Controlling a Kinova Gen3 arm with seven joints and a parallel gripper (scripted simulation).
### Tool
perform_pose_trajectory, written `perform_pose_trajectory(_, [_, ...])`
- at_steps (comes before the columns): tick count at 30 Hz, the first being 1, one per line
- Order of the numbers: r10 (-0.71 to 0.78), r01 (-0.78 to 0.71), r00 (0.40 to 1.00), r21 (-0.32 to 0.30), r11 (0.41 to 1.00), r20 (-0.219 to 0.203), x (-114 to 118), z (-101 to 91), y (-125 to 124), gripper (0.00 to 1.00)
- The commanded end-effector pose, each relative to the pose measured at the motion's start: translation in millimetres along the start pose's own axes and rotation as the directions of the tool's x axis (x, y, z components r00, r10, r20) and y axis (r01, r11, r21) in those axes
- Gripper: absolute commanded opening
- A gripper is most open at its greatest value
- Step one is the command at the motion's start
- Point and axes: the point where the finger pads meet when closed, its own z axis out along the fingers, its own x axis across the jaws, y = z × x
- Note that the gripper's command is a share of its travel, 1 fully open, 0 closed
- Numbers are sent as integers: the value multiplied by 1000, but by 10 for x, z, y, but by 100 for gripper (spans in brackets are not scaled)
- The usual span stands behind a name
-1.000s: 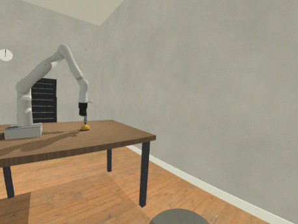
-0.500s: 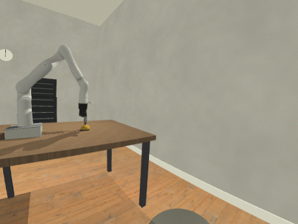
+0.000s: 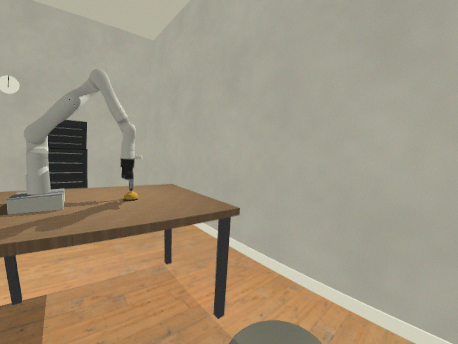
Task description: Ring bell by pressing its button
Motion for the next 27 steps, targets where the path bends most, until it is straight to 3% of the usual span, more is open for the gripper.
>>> perform_pose_trajectory(1, [0, 0, 1000, -1, 1000, 0, 1, -1, 3, 17])
perform_pose_trajectory(27, [0, 0, 1000, -1, 1000, 0, 1, 41, 4, 17])
